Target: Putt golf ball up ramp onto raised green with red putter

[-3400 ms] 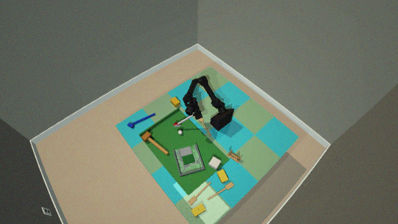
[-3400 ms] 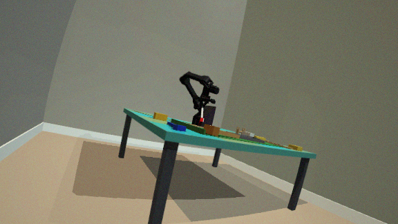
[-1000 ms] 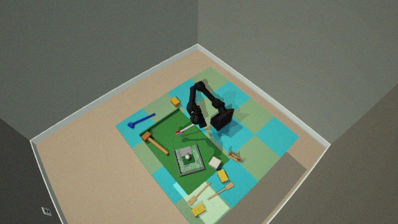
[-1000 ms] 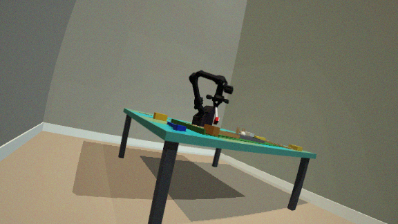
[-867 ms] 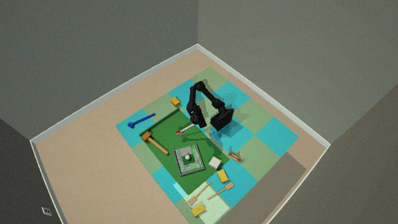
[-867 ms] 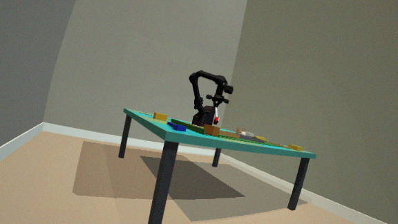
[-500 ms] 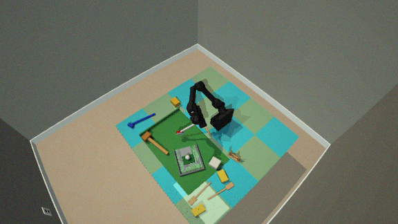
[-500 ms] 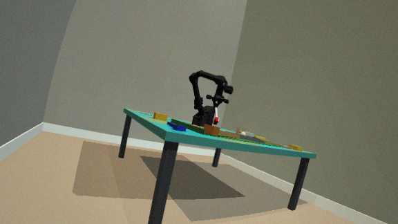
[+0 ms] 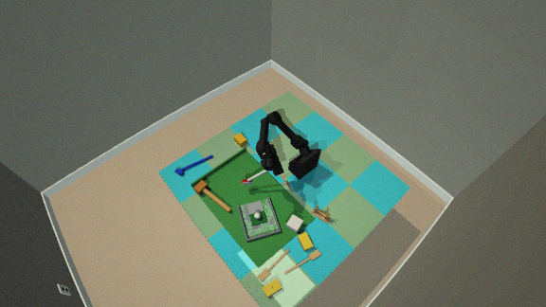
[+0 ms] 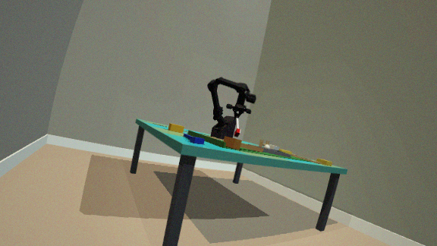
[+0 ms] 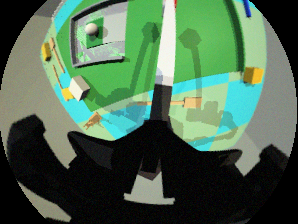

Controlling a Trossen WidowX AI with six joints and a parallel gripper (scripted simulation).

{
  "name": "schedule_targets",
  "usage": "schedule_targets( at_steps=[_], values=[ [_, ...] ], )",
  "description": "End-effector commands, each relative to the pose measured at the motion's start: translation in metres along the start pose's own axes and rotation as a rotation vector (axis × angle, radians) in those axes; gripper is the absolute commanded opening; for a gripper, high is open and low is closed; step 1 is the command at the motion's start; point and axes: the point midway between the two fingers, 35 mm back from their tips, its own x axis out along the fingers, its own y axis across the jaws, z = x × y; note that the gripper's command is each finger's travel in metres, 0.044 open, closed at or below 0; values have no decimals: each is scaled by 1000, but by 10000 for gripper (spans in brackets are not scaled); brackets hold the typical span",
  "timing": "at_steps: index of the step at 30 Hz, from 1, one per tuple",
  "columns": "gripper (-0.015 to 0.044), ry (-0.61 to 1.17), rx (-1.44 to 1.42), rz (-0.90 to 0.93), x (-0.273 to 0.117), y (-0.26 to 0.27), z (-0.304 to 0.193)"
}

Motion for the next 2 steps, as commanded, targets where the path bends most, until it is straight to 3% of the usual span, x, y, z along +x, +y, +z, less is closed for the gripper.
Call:
schedule_targets(
  at_steps=[1, 2],
  values=[
    [0, -2, -1, 2, 0, 0, 0],
    [0, -2, -1, 2, 0, 0, 0]
  ],
)
